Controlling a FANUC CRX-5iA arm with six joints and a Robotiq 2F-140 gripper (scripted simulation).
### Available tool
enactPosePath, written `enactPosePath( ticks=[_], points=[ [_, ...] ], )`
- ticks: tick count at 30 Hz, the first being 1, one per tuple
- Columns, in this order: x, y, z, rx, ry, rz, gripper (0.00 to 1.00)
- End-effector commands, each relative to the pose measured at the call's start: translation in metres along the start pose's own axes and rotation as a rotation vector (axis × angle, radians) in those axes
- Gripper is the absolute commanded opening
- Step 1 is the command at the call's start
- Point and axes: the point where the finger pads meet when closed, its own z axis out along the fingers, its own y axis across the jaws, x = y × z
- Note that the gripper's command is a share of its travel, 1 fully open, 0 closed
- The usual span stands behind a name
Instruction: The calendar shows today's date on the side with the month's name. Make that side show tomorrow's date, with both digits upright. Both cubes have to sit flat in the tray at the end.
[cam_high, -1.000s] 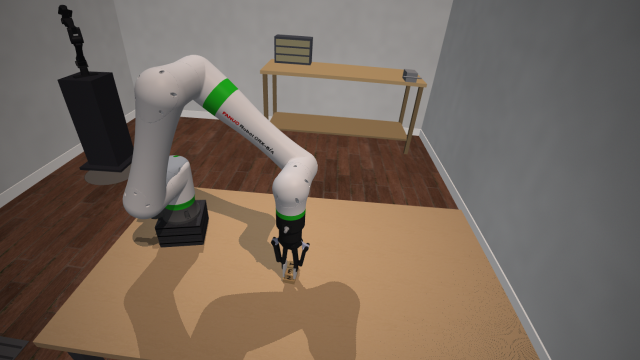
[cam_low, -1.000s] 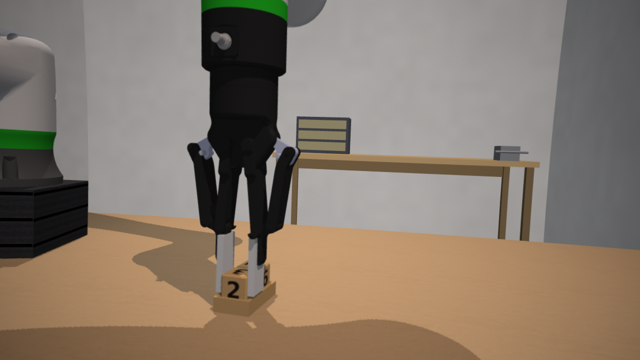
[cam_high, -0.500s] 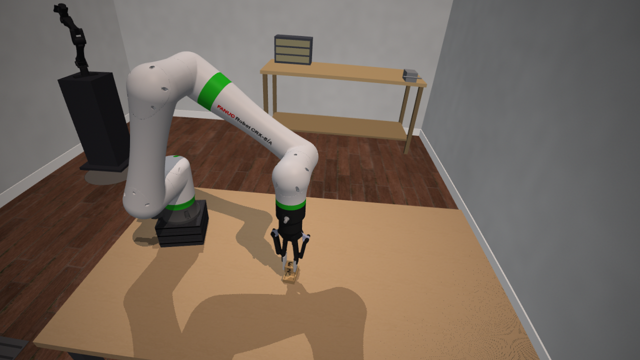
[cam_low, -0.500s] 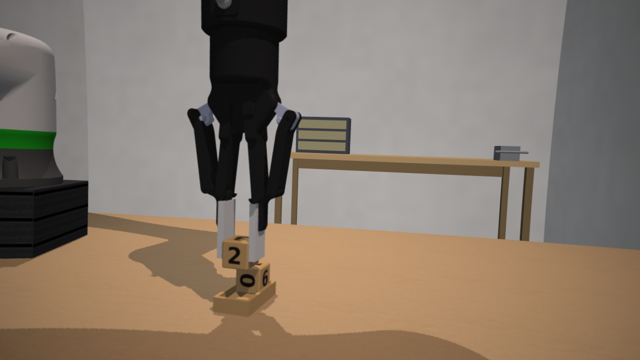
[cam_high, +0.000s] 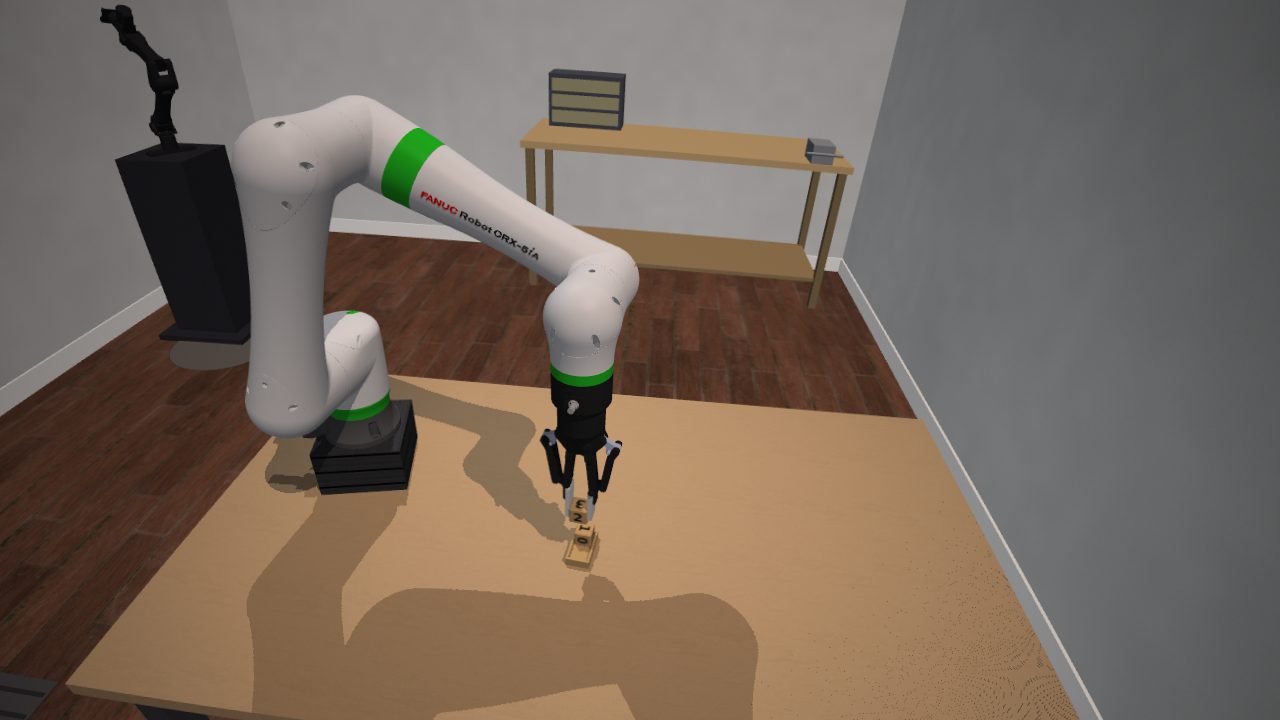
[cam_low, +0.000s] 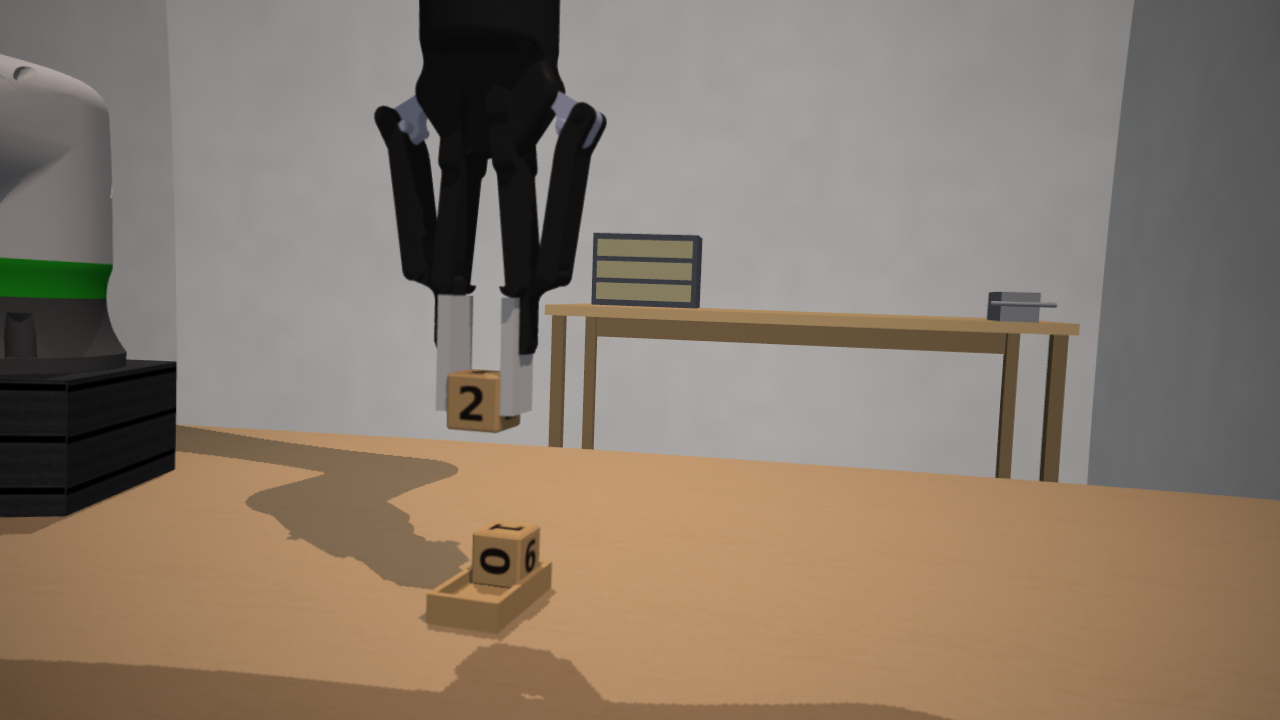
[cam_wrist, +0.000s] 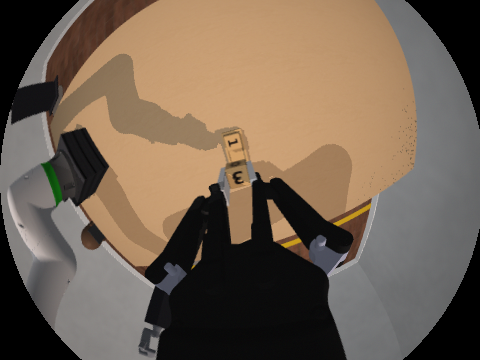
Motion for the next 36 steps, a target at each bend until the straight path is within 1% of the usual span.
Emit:
enactPosePath(
  ticks=[1, 7, 12, 14, 18, 26, 27, 28, 31, 32, 33, 36],
  points=[
    [0.000, 0.000, 0.000, 0.000, 0.000, 0.000, 0.25],
    [0.000, 0.000, 0.000, 0.000, 0.000, -0.006, 0.25],
    [0.005, 0.001, 0.000, 0.000, 0.000, -0.097, 0.25],
    [0.005, 0.001, 0.000, 0.000, 0.000, -0.097, 0.25],
    [0.016, 0.003, 0.001, 0.000, 0.000, -0.287, 0.25],
    [0.032, 0.005, 0.001, 0.000, 0.000, -0.577, 0.25],
    [0.032, 0.005, 0.001, 0.000, 0.000, -0.588, 0.25],
    [0.036, 0.005, 0.002, 0.000, 0.000, -0.650, 0.25],
    [0.037, 0.005, 0.002, 0.000, 0.000, -0.679, 0.25],
    [0.043, 0.006, 0.002, 0.000, 0.000, -0.776, 0.25],
    [0.045, 0.006, 0.002, 0.000, 0.000, -0.817, 0.25],
    [0.048, 0.006, 0.002, 0.000, 0.000, -0.877, 0.25]
  ],
)
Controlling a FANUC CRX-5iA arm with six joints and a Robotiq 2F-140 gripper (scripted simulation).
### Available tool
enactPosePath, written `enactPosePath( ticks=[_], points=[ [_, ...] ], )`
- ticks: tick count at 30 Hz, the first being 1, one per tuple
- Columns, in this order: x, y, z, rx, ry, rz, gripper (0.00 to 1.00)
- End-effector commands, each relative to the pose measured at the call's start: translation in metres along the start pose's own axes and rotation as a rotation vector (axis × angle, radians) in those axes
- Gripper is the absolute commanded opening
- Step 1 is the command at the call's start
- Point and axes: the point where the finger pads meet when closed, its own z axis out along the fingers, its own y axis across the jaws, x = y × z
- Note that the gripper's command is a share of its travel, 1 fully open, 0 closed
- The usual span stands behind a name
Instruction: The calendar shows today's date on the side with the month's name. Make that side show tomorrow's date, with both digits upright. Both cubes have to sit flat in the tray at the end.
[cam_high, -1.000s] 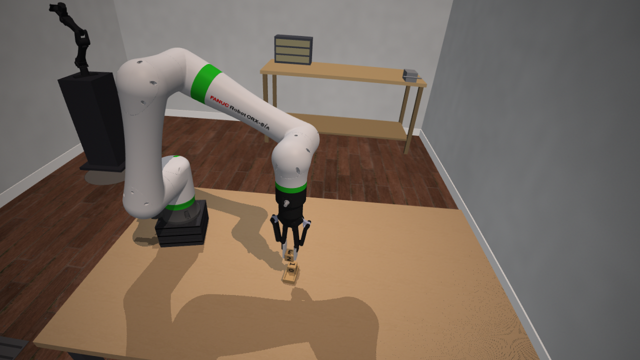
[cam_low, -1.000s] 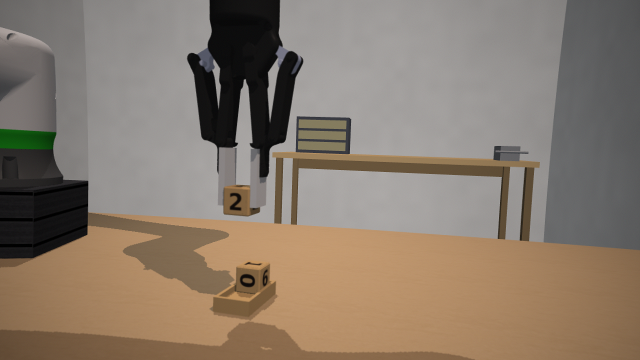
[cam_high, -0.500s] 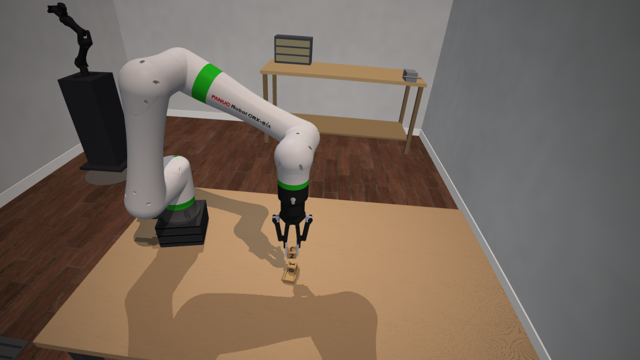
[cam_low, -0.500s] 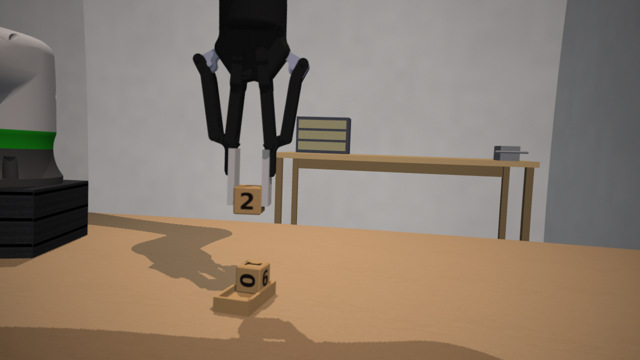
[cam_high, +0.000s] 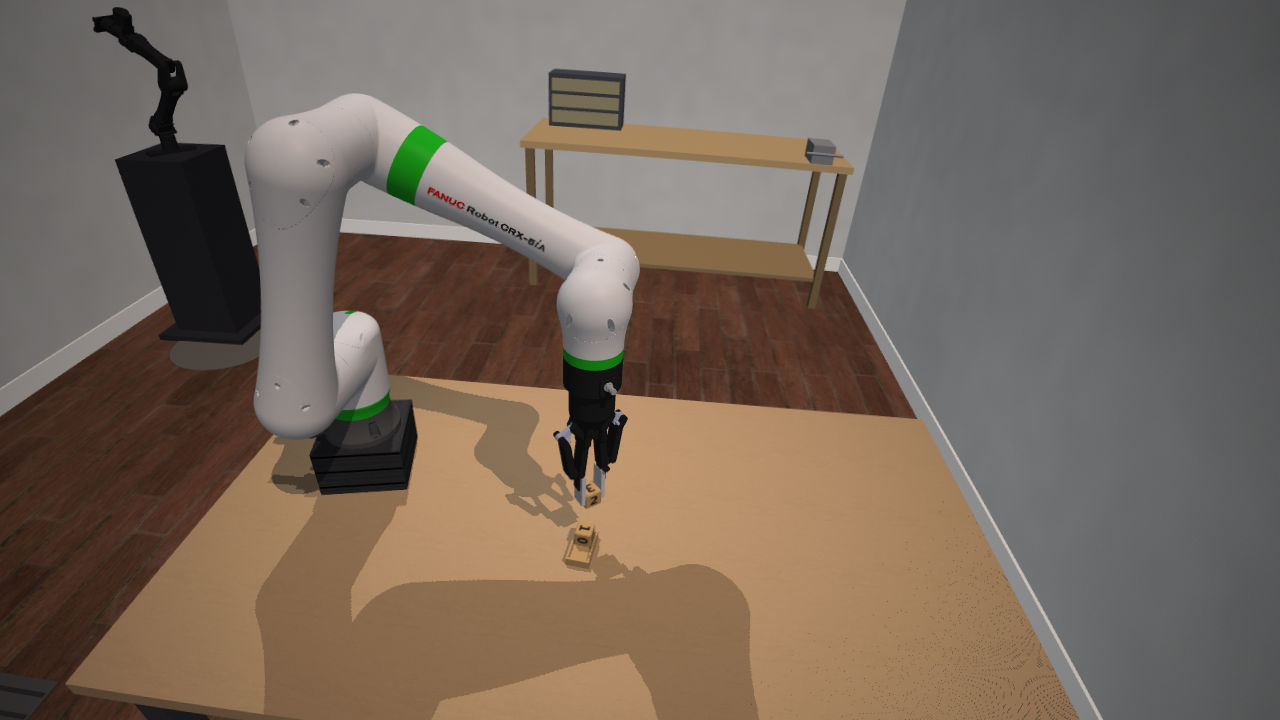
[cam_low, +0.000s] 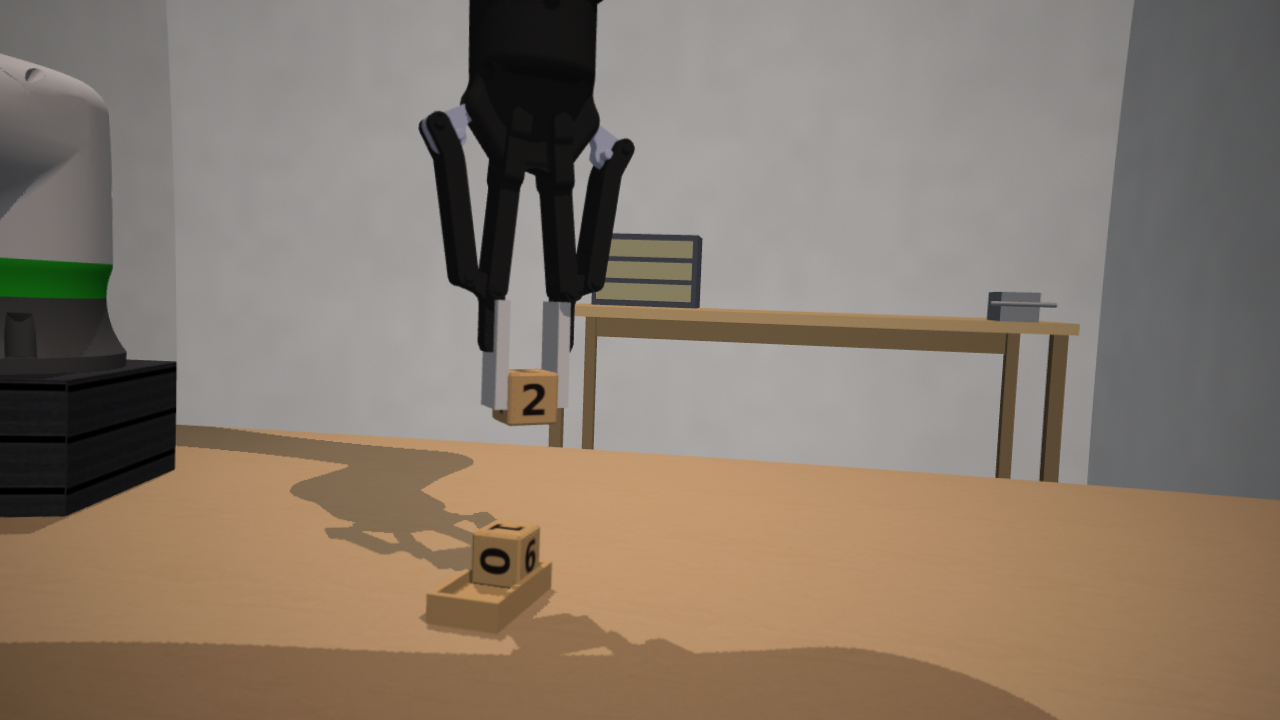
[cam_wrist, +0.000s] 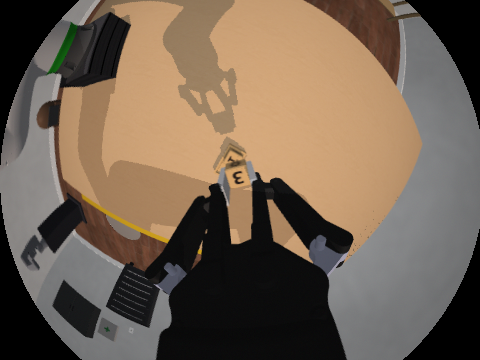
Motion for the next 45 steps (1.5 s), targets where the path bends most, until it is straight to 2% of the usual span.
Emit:
enactPosePath(
  ticks=[1, 10, 12, 14, 27, 29, 31, 45],
  points=[
    [0.006, 0.007, 0.000, -0.006, 0.006, -0.174, 0.25],
    [0.018, 0.020, 0.001, -0.007, 0.005, -0.495, 0.25],
    [0.018, 0.020, 0.001, -0.007, 0.005, -0.495, 0.25],
    [0.023, 0.025, 0.001, -0.008, 0.005, -0.626, 0.25],
    [0.041, 0.043, 0.002, -0.009, 0.003, -1.087, 0.25],
    [0.041, 0.043, 0.002, -0.009, 0.003, -1.087, 0.25],
    [0.046, 0.048, 0.003, -0.009, 0.003, -1.218, 0.25],
    [0.065, 0.064, 0.004, -0.010, 0.000, -1.673, 0.25]
  ],
)
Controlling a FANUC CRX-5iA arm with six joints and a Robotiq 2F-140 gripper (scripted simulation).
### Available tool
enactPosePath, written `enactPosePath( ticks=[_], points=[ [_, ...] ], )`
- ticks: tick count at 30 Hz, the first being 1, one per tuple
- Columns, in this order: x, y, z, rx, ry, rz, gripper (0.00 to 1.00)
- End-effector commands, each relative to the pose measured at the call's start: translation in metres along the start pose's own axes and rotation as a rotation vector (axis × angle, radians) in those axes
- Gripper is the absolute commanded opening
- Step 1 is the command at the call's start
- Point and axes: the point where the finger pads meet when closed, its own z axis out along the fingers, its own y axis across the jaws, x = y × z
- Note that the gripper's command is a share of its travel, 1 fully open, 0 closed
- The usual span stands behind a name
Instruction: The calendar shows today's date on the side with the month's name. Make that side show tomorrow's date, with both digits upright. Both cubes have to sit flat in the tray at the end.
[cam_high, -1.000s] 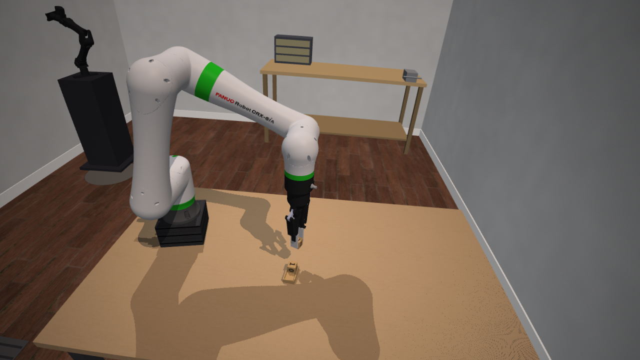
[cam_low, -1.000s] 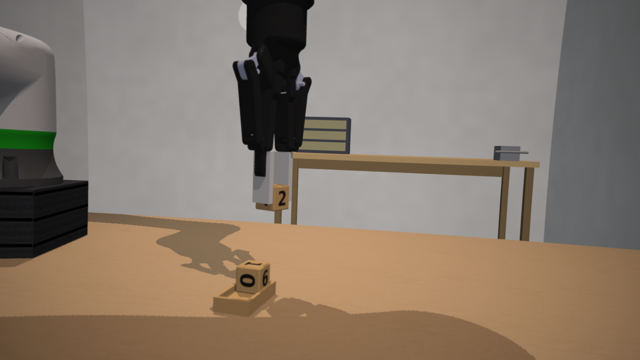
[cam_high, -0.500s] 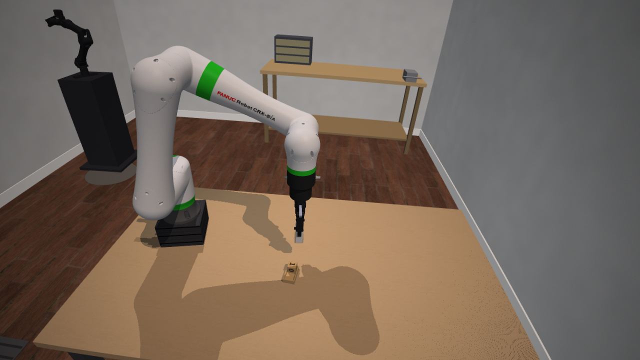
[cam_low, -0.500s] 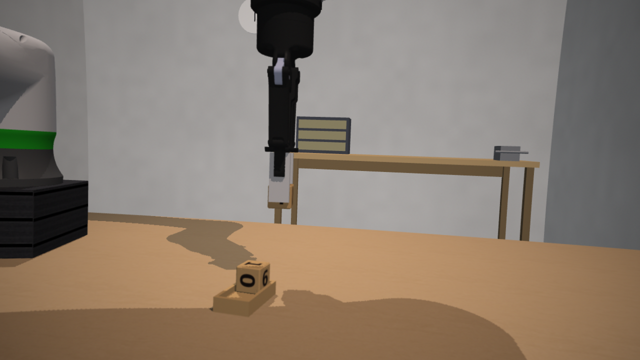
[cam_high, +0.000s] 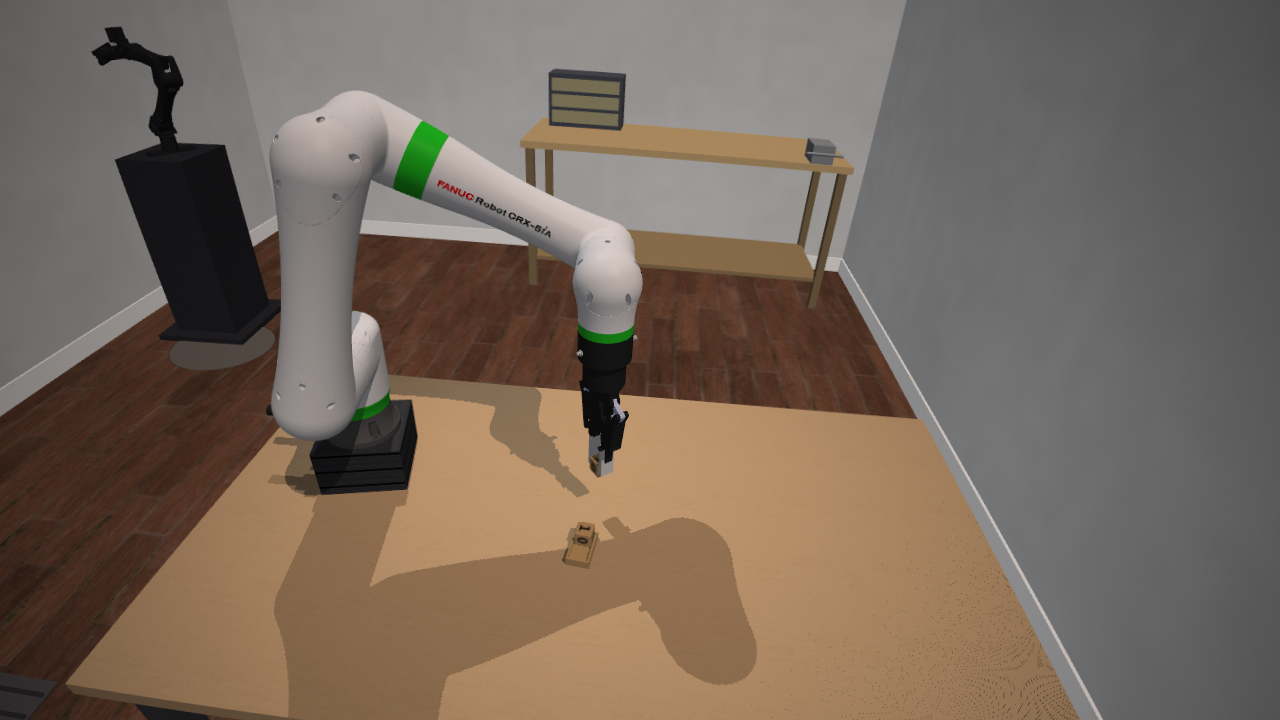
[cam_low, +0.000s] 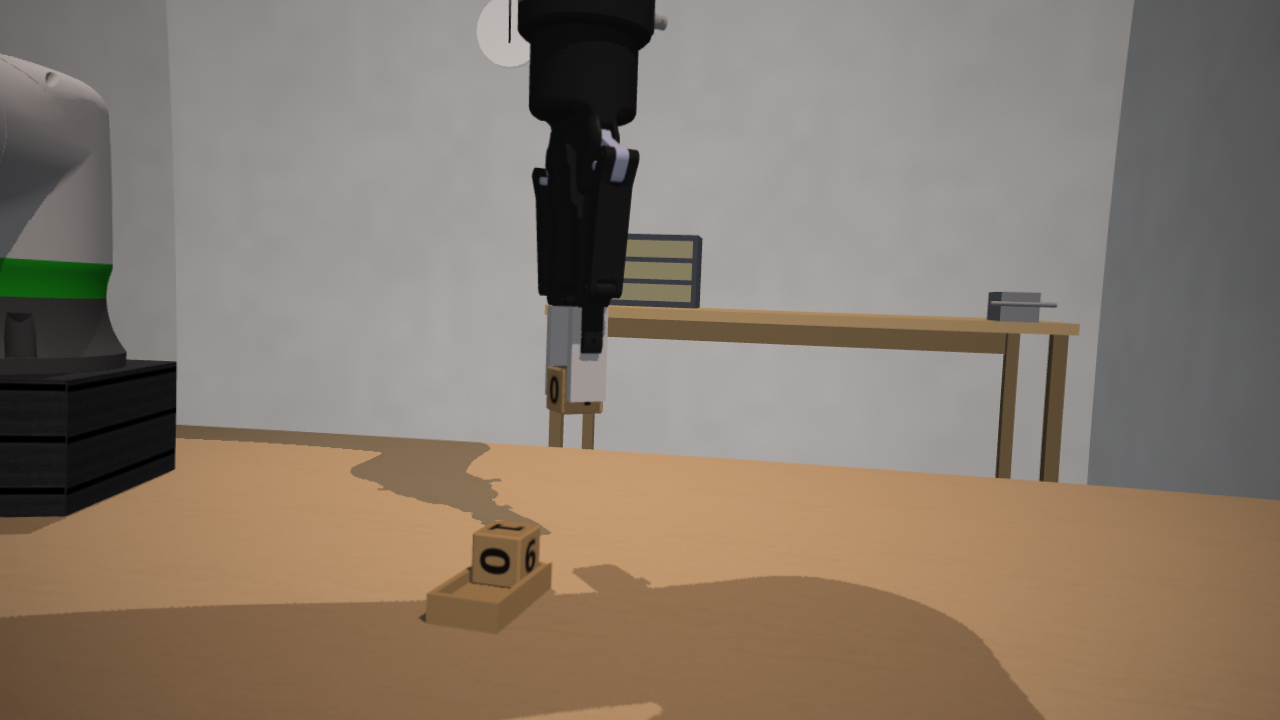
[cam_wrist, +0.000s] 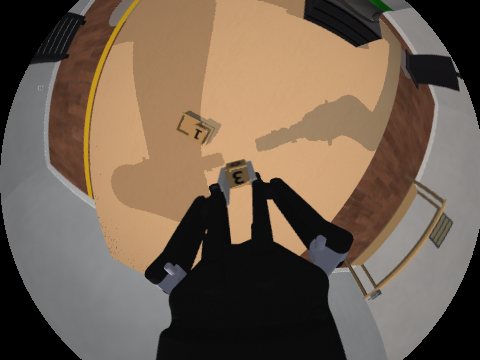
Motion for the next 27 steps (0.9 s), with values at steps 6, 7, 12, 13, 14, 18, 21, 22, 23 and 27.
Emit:
enactPosePath(
  ticks=[6, 7, 12, 13, 14, 18, 21, 22, 23, 27],
  points=[
    [-0.010, 0.012, 0.000, -0.007, -0.006, -0.301, 0.25],
    [-0.012, 0.014, 0.001, -0.007, -0.006, -0.346, 0.25],
    [-0.018, 0.022, 0.001, -0.007, -0.007, -0.527, 0.25],
    [-0.018, 0.022, 0.001, -0.007, -0.007, -0.537, 0.25],
    [-0.020, 0.025, 0.001, -0.006, -0.007, -0.596, 0.25],
    [-0.022, 0.028, 0.001, -0.006, -0.007, -0.660, 0.25],
    [-0.026, 0.034, 0.002, -0.006, -0.008, -0.791, 0.25],
    [-0.027, 0.035, 0.002, -0.006, -0.008, -0.821, 0.25],
    [-0.028, 0.036, 0.002, -0.006, -0.008, -0.845, 0.25],
    [-0.029, 0.038, 0.002, -0.005, -0.008, -0.887, 0.25]
  ],
)
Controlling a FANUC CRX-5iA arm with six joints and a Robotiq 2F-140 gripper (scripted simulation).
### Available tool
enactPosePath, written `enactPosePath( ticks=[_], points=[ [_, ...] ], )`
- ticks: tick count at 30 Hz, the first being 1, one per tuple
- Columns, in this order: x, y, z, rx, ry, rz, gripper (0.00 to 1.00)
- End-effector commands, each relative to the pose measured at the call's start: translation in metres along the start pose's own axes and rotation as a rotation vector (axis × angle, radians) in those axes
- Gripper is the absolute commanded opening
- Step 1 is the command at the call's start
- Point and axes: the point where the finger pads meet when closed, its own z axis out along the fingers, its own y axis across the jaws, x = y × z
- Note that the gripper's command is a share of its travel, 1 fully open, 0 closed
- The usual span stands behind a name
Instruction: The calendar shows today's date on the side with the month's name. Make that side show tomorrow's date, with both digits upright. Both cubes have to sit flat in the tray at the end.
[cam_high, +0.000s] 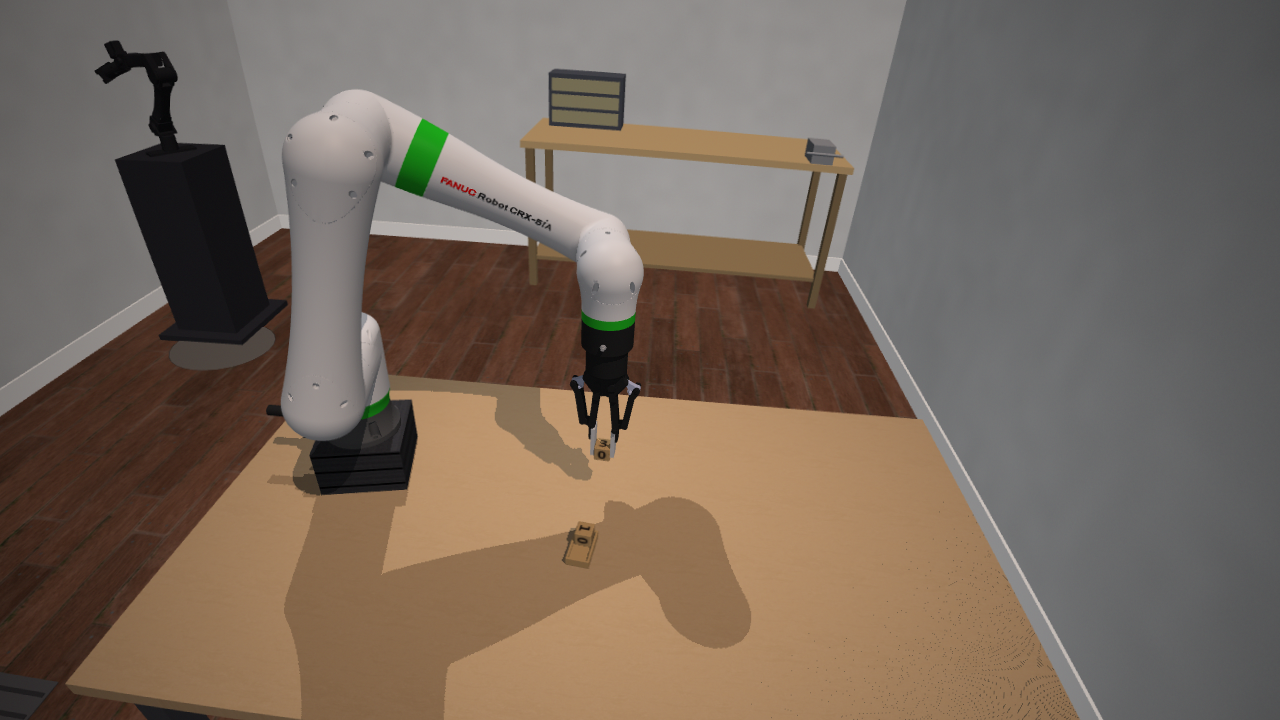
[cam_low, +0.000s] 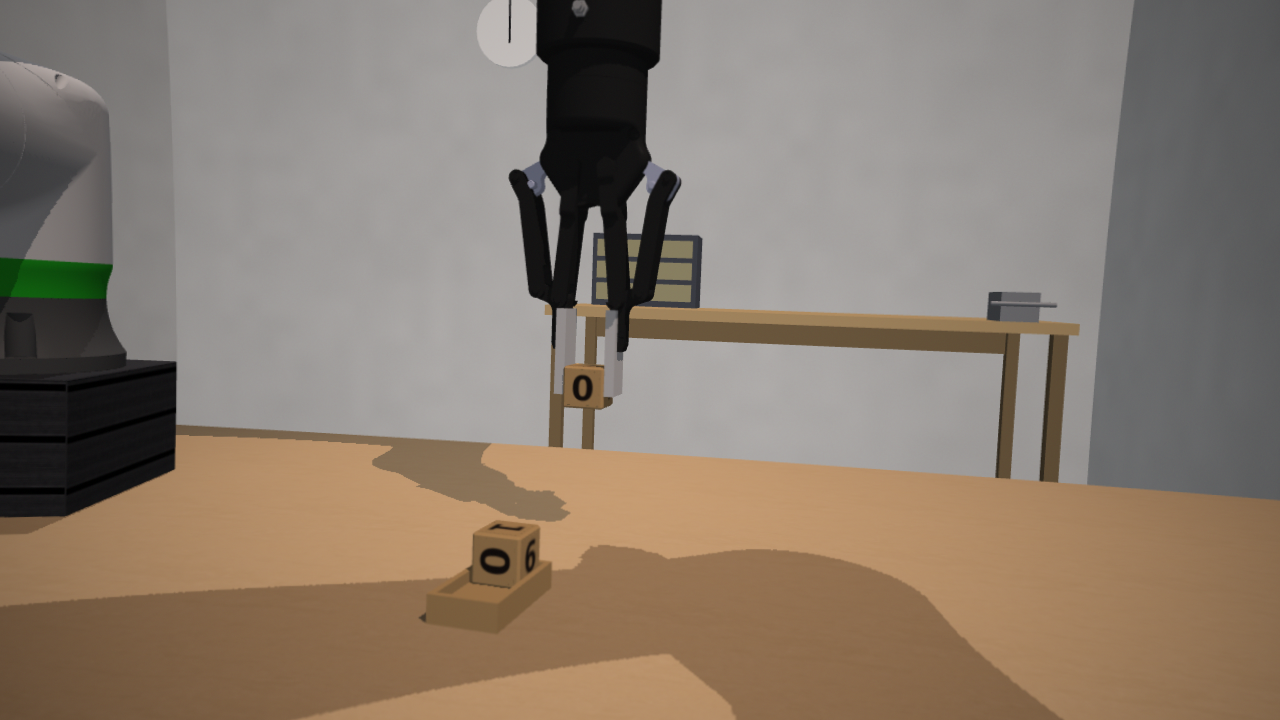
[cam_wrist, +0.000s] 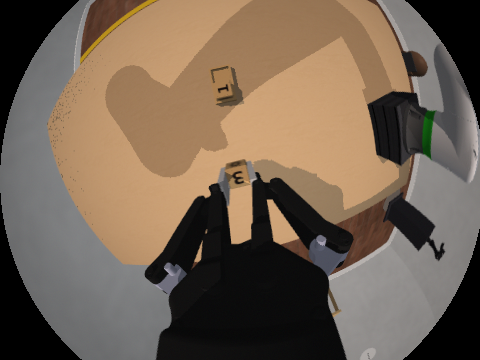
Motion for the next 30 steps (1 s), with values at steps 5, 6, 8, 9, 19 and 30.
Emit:
enactPosePath(
  ticks=[5, 6, 8, 9, 19, 30],
  points=[
    [-0.002, 0.000, 0.000, -0.001, -0.005, -0.037, 0.25],
    [-0.002, 0.000, 0.000, -0.001, -0.005, -0.037, 0.25],
    [-0.002, 0.000, 0.000, -0.001, -0.005, -0.037, 0.25],
    [-0.002, 0.000, 0.000, -0.001, -0.005, -0.037, 0.25],
    [-0.002, 0.000, 0.003, -0.001, -0.005, -0.037, 0.25],
    [-0.002, 0.000, 0.033, -0.001, -0.005, -0.037, 0.25]
  ],
)
